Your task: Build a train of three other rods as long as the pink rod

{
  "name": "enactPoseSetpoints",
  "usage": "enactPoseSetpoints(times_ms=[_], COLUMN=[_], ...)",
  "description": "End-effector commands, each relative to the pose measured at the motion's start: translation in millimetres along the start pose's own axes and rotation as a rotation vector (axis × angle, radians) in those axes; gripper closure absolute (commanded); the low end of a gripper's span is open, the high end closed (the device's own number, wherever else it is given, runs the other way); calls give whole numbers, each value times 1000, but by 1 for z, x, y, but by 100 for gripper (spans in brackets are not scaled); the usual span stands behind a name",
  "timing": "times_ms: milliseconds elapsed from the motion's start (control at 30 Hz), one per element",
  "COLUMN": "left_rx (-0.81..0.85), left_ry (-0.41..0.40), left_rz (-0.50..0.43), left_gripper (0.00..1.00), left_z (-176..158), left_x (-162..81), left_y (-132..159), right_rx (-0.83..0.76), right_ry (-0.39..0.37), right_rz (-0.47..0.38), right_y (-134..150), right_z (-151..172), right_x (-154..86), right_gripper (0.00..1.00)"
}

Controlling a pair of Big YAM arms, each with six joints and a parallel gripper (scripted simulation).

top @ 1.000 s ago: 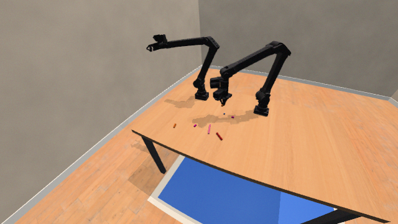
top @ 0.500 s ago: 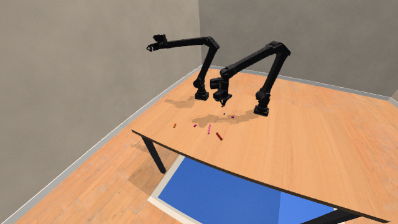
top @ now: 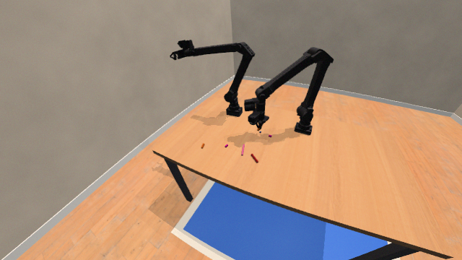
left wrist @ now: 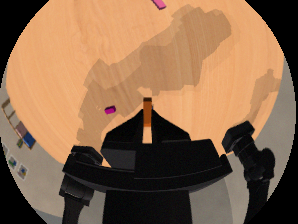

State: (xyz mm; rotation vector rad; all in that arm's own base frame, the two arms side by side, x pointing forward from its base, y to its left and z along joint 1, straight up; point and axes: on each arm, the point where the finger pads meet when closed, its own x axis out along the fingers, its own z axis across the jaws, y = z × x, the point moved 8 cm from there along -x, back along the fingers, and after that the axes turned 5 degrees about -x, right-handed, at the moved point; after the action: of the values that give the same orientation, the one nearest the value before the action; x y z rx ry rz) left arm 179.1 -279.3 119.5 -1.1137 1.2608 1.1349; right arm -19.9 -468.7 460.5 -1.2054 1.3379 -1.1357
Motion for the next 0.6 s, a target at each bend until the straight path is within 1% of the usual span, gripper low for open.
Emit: enactPoseSetpoints(times_ms=[0, 67, 100, 133, 167, 300, 367, 400, 467, 567], left_rx=[-5, -5, -5, -4, -4, -3, -3, -3, -3, -3], left_ry=[8, 8, 41, 18, 7, 7, 24, 24, 43, 34], left_rz=[-11, -11, -37, -19, -10, -10, -24, -24, -39, -32], left_gripper=[96, 96, 96, 96, 96, 96, 96, 96, 96, 96], left_z=[-6, -6, -19, -10, -6, -6, -13, -13, -12, -11], left_x=[13, 13, 4, 16, 24, 32, 28, 28, 21, 21], left_y=[-2, -2, -13, -5, -2, -1, -7, -7, -7, -6], right_rx=[8, 8, 8, 8, 8, 8, 8, 8, 8, 8], right_ry=[15, 15, 15, 15, 15, 15, 15, 15, 15, 15], right_rz=[-70, -70, -70, -70, -70, -70, -70, -70, -70, -70], right_y=[-39, -39, -39, -39, -39, -39, -39, -39, -39, -39], right_z=[-7, -7, -7, -7, -7, -7, -7, -7, -7, -7], right_x=[-7, -7, -7, -7, -7, -7, -7, -7, -7, -7], right_gripper=[0, 0, 0, 0, 0, 0, 0, 0, 0, 0])
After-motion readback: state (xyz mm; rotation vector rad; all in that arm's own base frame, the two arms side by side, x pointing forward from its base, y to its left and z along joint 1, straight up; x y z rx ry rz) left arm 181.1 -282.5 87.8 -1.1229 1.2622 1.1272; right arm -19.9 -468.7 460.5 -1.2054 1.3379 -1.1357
